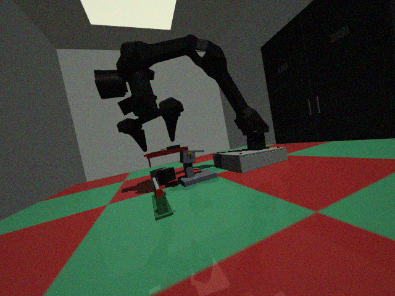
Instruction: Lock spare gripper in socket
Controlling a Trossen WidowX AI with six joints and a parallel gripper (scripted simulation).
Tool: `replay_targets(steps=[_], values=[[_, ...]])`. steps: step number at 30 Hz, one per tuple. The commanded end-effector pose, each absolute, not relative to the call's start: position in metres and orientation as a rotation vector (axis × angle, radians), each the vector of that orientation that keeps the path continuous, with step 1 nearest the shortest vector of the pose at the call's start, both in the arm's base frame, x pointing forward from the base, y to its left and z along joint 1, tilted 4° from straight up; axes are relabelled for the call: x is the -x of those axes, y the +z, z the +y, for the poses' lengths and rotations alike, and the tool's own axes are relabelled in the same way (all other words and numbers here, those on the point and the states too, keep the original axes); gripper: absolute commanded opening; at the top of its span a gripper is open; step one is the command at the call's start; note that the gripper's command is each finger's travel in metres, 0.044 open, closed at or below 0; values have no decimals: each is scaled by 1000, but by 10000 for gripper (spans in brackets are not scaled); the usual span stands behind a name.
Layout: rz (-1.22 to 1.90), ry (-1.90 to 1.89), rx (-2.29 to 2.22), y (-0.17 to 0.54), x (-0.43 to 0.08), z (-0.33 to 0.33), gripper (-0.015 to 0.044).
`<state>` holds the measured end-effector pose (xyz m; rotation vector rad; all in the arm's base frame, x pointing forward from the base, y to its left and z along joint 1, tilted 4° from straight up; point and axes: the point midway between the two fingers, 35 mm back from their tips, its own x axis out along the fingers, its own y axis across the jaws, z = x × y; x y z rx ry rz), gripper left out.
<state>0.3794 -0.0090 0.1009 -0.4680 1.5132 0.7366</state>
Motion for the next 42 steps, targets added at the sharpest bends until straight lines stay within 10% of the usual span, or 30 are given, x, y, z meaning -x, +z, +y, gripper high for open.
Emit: replay_targets(steps=[1, 15, 42], values=[[1547, 111, 183, 100, -377, -56, 440], [975, -1083, -583, 100, -351, -154, 440], [936, -1121, -620, 71, -350, -158, 440]])
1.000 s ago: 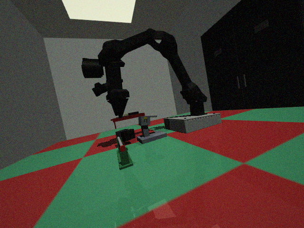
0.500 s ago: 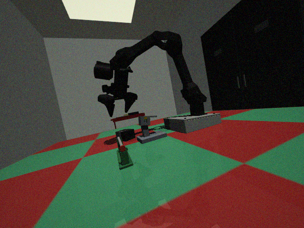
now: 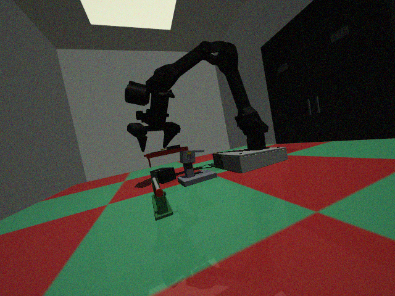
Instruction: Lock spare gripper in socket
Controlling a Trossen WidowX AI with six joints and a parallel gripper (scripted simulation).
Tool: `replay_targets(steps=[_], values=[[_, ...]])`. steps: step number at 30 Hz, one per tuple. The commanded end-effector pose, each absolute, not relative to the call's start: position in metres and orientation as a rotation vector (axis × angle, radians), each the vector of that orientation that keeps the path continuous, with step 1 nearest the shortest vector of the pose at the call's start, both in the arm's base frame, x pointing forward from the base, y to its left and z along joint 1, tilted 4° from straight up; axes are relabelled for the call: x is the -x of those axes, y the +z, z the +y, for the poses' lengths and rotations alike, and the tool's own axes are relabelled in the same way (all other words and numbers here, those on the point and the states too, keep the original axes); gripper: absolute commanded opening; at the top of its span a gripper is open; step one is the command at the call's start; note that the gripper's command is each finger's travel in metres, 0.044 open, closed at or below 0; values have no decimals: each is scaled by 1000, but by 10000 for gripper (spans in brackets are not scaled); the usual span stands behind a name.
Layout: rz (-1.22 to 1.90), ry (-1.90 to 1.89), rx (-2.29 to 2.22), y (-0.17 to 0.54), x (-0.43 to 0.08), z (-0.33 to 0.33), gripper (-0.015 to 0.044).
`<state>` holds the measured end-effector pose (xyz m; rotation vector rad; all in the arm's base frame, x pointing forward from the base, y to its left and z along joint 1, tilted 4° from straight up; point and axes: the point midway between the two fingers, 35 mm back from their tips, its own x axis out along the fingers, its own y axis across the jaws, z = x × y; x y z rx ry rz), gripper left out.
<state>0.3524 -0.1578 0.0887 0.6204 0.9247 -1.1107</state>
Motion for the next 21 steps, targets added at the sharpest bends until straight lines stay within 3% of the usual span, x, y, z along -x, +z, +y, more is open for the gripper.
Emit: replay_targets(steps=[1, 21], values=[[937, -1121, -620, 63, -350, -158, 440], [940, -1121, -622, 12, -347, -160, 440]])
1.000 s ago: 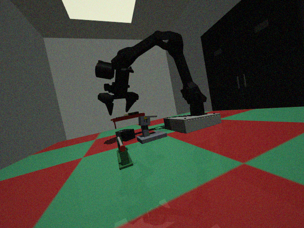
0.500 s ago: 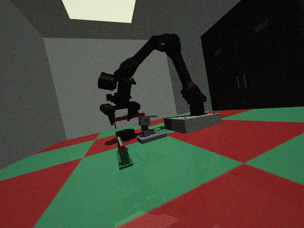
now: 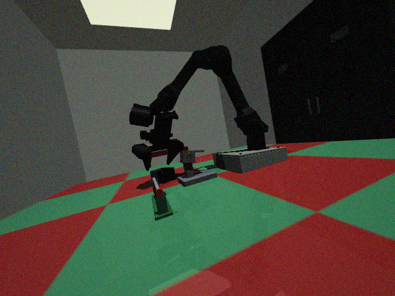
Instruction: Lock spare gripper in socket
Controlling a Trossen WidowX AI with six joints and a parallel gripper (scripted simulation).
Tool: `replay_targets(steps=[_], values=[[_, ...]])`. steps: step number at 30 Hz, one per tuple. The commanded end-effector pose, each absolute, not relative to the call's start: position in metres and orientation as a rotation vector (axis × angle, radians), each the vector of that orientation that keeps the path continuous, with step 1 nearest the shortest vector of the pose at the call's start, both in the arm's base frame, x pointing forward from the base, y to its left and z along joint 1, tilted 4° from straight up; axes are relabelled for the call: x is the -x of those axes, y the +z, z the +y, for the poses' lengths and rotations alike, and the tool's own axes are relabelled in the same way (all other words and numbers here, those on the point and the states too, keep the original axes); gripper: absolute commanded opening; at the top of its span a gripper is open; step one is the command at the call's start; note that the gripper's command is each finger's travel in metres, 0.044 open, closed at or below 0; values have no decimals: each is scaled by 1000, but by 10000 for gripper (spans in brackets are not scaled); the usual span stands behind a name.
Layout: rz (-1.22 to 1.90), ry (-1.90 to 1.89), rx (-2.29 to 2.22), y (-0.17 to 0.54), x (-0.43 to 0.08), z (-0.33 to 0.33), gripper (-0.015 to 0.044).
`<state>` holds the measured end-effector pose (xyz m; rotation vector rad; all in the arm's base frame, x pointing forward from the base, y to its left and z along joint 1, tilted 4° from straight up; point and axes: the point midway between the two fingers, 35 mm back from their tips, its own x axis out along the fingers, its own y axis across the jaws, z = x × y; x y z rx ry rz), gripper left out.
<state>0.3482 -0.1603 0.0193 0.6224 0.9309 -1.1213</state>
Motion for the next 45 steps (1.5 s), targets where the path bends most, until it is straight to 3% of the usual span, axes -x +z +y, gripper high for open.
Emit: replay_targets(steps=[1, 29, 36, 43, 45], values=[[940, -1121, -622, 10, -347, -160, 440], [940, -1122, -622, -28, -344, -161, 440], [940, -1122, -622, -28, -344, -161, 256], [940, -1122, -622, -28, -344, -161, 210], [940, -1122, -622, -27, -344, -161, 157]])
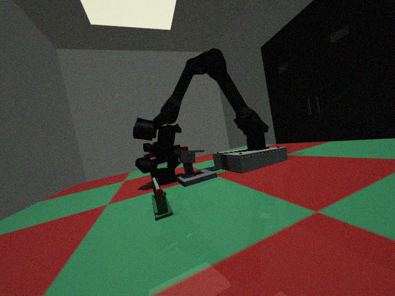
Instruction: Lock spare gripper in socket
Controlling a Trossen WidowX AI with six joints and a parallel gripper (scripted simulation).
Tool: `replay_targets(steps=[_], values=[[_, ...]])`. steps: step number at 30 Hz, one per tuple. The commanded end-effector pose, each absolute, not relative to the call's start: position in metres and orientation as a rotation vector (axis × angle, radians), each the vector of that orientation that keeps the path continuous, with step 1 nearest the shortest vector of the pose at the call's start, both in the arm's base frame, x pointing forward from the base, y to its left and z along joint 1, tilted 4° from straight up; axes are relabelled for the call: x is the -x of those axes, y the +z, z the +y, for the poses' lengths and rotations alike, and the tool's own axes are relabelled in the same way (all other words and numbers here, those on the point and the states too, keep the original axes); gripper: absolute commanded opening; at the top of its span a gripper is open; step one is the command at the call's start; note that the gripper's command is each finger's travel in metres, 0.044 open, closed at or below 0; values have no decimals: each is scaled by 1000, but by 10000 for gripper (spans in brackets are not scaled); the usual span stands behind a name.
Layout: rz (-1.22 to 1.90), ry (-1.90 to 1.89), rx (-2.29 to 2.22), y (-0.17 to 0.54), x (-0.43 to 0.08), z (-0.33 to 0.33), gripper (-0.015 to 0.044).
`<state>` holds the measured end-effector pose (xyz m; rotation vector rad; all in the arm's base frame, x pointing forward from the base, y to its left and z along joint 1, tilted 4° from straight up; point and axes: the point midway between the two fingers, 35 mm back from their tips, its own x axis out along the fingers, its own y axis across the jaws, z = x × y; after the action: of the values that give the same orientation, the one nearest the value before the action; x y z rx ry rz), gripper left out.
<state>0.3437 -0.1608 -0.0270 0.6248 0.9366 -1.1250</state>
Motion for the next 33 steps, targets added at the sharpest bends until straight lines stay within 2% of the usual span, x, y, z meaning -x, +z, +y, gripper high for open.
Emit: replay_targets(steps=[1, 6, 22, 33], values=[[940, -1122, -622, -25, -344, -161, 131], [939, -1122, -622, -4, -349, -162, 0], [939, -1121, -622, 89, -348, -161, 0], [939, -1121, -622, 93, -348, -161, 0]])
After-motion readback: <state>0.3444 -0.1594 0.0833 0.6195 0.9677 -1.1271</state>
